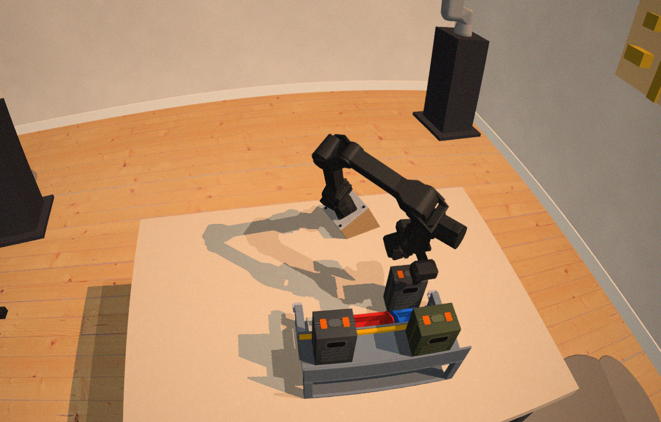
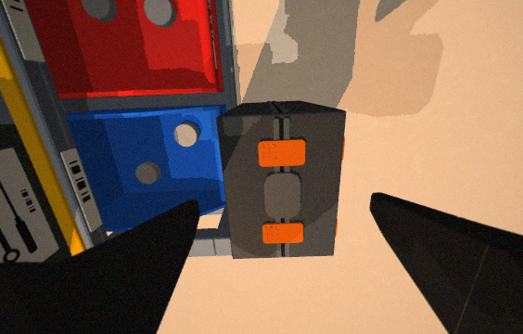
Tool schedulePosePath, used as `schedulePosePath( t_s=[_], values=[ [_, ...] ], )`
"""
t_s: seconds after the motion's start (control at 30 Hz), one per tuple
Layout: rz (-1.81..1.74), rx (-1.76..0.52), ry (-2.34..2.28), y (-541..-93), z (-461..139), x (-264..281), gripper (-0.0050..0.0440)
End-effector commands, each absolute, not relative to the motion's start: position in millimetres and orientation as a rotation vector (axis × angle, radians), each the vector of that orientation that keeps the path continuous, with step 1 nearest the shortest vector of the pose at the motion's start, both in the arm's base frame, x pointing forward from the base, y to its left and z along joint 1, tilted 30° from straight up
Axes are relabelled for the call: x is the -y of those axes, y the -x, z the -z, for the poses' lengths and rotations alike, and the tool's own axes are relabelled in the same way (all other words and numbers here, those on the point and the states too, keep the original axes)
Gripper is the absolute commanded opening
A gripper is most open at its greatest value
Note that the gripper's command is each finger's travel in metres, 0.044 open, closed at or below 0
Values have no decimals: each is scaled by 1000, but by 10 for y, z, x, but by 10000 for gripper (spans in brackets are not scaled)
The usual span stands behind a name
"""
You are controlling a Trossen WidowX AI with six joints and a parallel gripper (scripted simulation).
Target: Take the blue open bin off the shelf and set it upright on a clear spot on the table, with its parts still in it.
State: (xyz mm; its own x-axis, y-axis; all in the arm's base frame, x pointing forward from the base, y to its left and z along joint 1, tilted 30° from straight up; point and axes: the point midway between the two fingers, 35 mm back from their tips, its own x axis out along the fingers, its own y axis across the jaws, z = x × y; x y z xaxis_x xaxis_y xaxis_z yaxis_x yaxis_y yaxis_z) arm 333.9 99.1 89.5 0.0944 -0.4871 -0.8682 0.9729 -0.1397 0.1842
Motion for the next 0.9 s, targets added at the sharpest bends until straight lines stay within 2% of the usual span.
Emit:
schedulePosePath(
  t_s=[0.0, 0.1, 0.27, 0.87],
  values=[
    [1414, -632, -1039, -3355, -956, -1001, 440],
    [1414, -632, -1039, -3355, -956, -1001, 440],
    [1291, -794, -832, -3352, -964, -1015, 440],
    [1272, -816, -801, -3353, -963, -1012, 440]
  ],
)
